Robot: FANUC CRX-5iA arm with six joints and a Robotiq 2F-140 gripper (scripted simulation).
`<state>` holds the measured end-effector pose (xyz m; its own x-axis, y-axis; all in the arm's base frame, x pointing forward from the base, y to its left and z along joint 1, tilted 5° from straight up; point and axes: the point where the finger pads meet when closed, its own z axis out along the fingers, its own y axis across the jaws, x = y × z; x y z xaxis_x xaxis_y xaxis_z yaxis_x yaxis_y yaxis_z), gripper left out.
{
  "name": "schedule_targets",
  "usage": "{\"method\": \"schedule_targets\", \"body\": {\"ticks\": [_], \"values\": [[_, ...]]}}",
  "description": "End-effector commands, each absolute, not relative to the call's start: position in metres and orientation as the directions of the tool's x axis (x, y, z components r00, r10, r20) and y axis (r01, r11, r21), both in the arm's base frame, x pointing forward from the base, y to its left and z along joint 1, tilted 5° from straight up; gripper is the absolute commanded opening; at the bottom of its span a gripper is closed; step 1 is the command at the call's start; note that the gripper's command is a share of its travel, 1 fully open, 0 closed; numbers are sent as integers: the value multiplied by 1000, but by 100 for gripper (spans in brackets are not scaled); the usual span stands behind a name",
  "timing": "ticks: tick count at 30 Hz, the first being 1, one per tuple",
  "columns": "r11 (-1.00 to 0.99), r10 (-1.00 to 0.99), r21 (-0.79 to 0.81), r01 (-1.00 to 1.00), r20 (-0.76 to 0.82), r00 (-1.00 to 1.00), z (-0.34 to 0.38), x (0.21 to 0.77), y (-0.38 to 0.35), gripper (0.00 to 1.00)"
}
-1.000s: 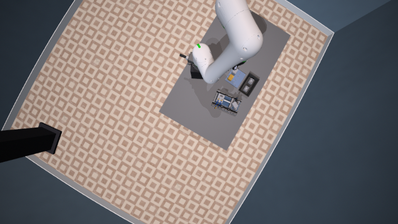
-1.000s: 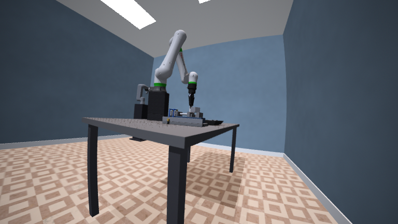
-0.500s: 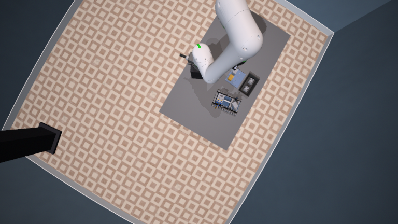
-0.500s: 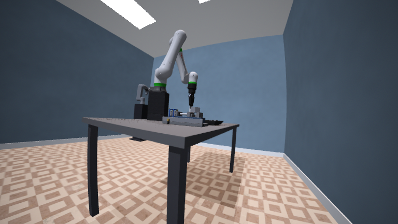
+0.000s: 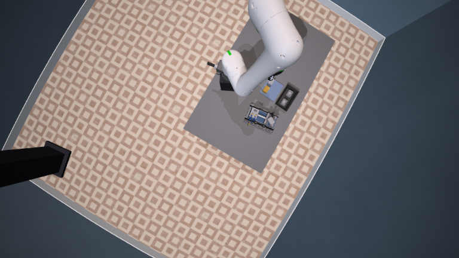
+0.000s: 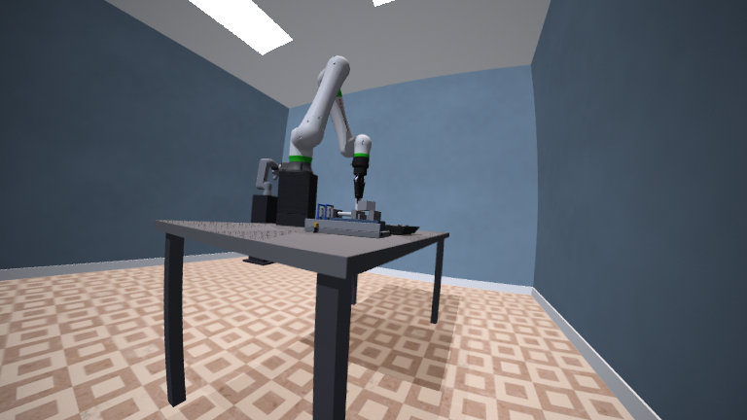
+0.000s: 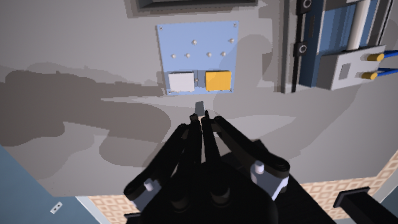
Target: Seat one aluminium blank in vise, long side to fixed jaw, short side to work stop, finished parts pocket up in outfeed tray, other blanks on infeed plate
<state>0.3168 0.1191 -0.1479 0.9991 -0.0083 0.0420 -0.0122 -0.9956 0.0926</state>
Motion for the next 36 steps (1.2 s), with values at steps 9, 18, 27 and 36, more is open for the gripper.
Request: {"method": "schedule_targets", "body": {"ticks": [9, 18, 27, 36], "values": [[-996, -8, 93, -12, 42, 999, -142, 317, 120, 0], [-996, -8, 93, -12, 42, 999, -122, 316, 121, 0], [-996, -8, 93, -12, 42, 999, -103, 316, 123, 0], [-996, -8, 93, -12, 42, 999, -84, 315, 125, 0]]}}
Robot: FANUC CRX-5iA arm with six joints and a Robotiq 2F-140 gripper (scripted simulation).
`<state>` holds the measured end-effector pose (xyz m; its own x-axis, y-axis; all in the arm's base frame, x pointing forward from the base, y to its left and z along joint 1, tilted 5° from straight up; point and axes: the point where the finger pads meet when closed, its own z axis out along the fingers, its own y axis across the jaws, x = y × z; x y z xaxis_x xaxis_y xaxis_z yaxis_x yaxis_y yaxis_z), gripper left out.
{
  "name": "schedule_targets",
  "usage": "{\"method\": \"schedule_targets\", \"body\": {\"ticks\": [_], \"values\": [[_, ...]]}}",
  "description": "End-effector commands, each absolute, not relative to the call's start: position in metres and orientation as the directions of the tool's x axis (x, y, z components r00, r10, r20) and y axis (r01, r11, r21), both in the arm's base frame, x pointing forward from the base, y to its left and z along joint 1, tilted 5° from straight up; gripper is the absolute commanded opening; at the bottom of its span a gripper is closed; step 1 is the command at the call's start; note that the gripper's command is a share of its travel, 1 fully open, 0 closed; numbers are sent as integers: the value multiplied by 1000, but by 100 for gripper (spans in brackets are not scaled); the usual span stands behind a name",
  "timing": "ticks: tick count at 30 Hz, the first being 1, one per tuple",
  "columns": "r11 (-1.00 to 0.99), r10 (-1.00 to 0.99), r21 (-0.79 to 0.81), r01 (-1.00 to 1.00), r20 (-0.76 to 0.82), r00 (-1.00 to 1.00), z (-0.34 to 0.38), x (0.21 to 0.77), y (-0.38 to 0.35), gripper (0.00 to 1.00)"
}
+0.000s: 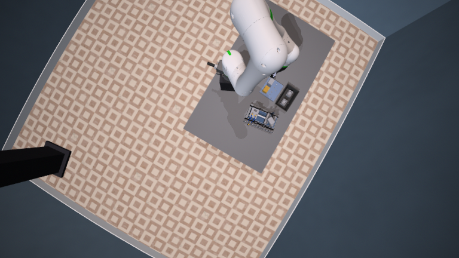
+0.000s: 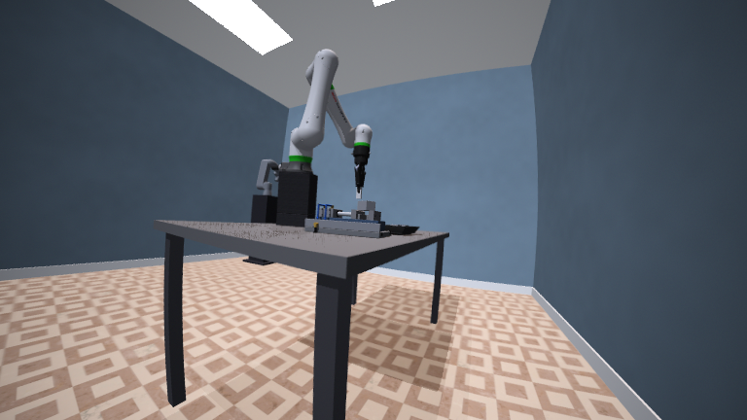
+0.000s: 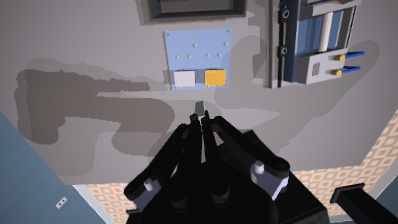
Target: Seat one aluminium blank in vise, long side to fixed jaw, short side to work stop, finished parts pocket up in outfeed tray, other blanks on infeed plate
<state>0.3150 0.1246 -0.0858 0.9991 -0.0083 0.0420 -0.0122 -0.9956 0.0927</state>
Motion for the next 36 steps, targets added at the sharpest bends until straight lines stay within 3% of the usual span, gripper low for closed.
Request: {"method": "schedule_targets", "body": {"ticks": [1, 12, 28, 36], "values": [[-996, -8, 93, -12, 42, 999, -84, 315, 125, 0], [-996, -8, 92, -12, 42, 999, -79, 316, 125, 0], [-996, -9, 89, -11, 30, 1000, -72, 479, 92, 0], [-996, -9, 89, -11, 30, 1000, -72, 482, 90, 0]]}}
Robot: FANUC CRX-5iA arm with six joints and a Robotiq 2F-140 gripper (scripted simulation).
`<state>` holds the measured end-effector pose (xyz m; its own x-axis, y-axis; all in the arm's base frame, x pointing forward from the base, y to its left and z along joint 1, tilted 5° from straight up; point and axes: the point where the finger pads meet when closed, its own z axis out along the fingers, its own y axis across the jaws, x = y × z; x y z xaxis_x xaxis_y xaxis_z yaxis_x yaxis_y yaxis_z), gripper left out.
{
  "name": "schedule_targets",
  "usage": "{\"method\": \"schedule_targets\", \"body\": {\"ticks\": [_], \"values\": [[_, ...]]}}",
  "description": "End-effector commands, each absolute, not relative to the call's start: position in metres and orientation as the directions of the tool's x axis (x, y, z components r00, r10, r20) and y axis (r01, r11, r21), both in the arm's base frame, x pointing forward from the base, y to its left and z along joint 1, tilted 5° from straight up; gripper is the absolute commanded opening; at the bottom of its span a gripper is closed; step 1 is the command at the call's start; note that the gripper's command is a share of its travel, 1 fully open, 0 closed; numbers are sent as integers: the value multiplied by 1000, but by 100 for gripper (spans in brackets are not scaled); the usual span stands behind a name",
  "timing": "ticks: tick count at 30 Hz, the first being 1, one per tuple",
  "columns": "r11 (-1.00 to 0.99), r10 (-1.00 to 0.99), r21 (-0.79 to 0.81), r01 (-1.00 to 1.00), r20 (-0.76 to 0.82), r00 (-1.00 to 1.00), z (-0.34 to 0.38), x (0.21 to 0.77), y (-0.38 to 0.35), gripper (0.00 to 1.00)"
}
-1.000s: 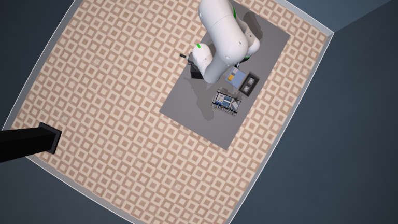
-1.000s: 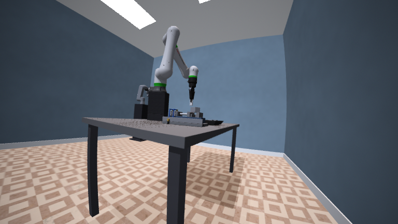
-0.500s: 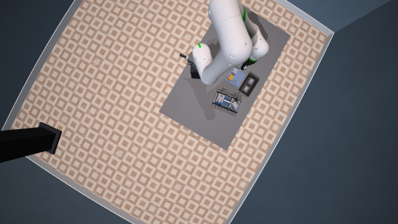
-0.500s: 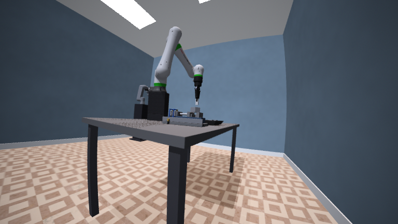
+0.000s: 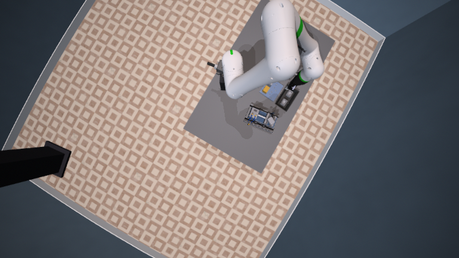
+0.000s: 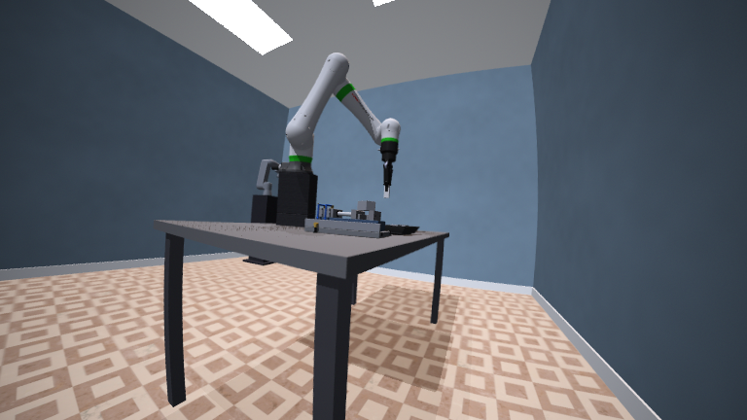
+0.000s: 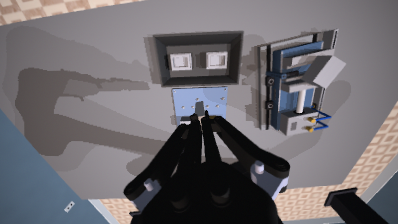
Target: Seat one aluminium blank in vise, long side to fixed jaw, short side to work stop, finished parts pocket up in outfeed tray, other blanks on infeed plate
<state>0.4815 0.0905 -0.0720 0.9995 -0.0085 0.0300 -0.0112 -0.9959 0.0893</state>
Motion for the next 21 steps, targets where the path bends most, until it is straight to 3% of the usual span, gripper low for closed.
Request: {"method": "schedule_targets", "body": {"ticks": [1, 21], "values": [[-996, -9, 89, -11, 30, 1000, -72, 482, 90, 0], [-996, -9, 89, -11, 30, 1000, -91, 483, 89, 0]]}}
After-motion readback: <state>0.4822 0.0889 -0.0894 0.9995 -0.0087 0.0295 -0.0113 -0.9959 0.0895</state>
